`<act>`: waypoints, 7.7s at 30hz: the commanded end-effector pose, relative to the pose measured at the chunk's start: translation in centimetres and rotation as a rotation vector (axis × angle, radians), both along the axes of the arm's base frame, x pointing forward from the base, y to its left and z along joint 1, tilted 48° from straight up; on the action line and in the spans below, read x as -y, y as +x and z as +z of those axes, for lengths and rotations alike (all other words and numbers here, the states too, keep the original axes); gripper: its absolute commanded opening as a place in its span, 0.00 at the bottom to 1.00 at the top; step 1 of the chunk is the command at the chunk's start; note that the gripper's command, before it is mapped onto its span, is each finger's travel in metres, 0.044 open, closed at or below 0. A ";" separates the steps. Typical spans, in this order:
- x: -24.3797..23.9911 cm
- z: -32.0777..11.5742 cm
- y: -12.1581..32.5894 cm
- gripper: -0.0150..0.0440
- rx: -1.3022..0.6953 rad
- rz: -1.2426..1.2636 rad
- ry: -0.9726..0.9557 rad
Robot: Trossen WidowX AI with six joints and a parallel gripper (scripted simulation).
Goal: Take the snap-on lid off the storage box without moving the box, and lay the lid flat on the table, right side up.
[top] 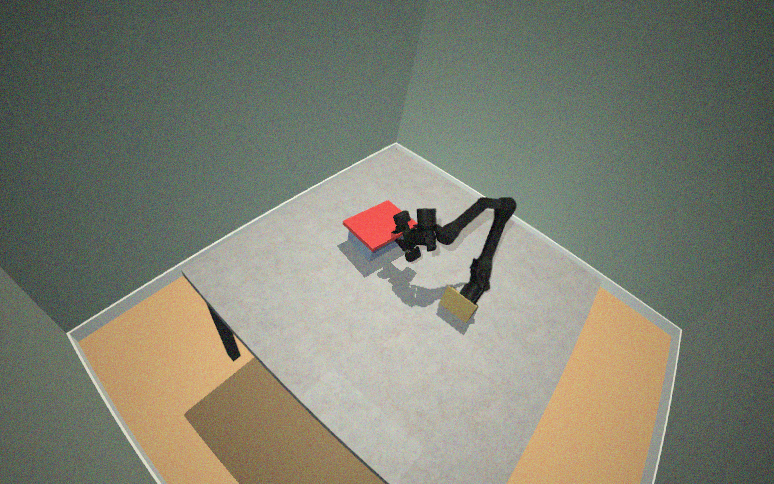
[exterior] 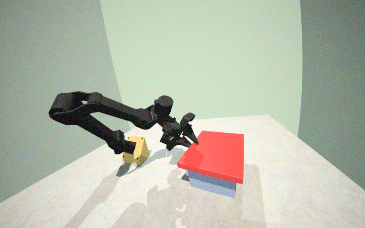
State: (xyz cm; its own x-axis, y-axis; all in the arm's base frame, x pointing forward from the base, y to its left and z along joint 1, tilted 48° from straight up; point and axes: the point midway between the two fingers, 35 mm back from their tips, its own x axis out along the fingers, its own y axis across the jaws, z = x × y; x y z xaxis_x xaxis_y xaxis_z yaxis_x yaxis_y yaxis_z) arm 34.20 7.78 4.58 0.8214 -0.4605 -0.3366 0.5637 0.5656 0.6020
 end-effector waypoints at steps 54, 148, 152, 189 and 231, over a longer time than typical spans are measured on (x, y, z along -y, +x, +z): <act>-0.4 0.4 0.3 0.25 0.003 0.003 0.001; -5.0 4.9 2.2 0.25 0.001 0.003 0.003; -5.4 5.4 2.5 0.25 0.001 0.003 0.003; -8.9 8.8 3.7 0.25 0.001 0.003 0.005; -6.9 13.1 2.5 0.25 -0.001 0.003 0.002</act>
